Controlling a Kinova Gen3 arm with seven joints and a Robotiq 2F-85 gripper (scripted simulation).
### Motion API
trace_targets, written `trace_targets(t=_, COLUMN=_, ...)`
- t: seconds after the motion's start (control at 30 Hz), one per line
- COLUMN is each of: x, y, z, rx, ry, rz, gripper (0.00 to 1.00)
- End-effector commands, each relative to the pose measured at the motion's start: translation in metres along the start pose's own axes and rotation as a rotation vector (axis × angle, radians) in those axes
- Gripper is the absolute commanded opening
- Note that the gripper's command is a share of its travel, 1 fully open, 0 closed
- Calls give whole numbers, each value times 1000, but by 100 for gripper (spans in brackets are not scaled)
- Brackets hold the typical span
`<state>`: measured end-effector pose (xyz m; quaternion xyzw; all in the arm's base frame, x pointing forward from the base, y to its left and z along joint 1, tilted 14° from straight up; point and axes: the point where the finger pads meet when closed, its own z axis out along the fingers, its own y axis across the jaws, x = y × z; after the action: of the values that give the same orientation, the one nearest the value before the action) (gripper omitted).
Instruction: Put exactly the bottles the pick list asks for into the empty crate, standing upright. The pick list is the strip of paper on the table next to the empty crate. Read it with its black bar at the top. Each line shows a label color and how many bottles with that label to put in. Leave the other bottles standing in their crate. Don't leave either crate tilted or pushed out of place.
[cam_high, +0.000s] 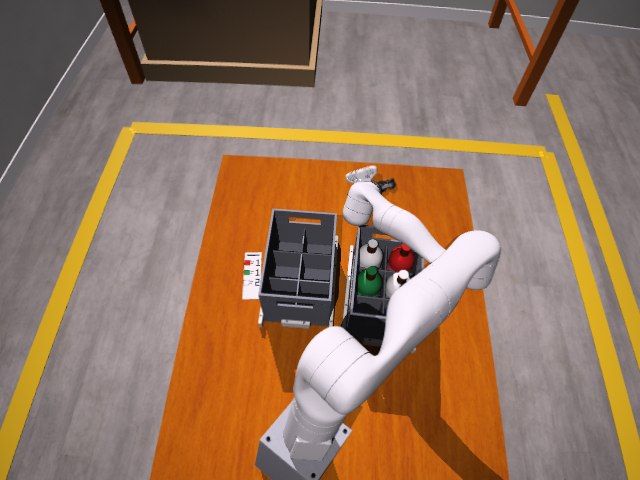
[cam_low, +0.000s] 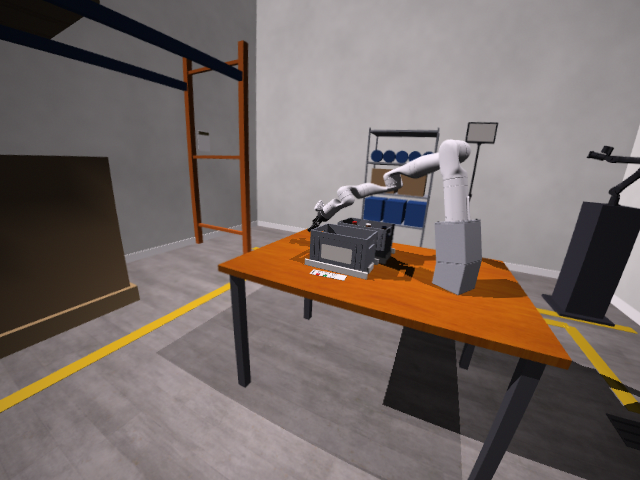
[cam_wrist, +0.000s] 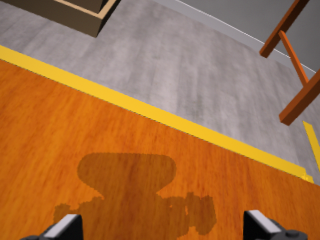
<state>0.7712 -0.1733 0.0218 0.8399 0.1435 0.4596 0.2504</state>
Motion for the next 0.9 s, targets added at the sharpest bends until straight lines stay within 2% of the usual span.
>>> trace_targets(t=0.0, x=1, y=1, z=0, rx=-1, ry=2, rz=0, gripper=100)
trace_targets(t=0.53, x=1, y=1, z=0, rx=-1, ry=2, rz=0, gripper=100)
trace_targets(t=0.57, x=5, y=3, z=-4, rx=-1, ry=2, rz=0, gripper=67)
trace_targets(t=0.87, x=33, y=22, z=-33, rx=-1, ry=2, rz=0, gripper=67)
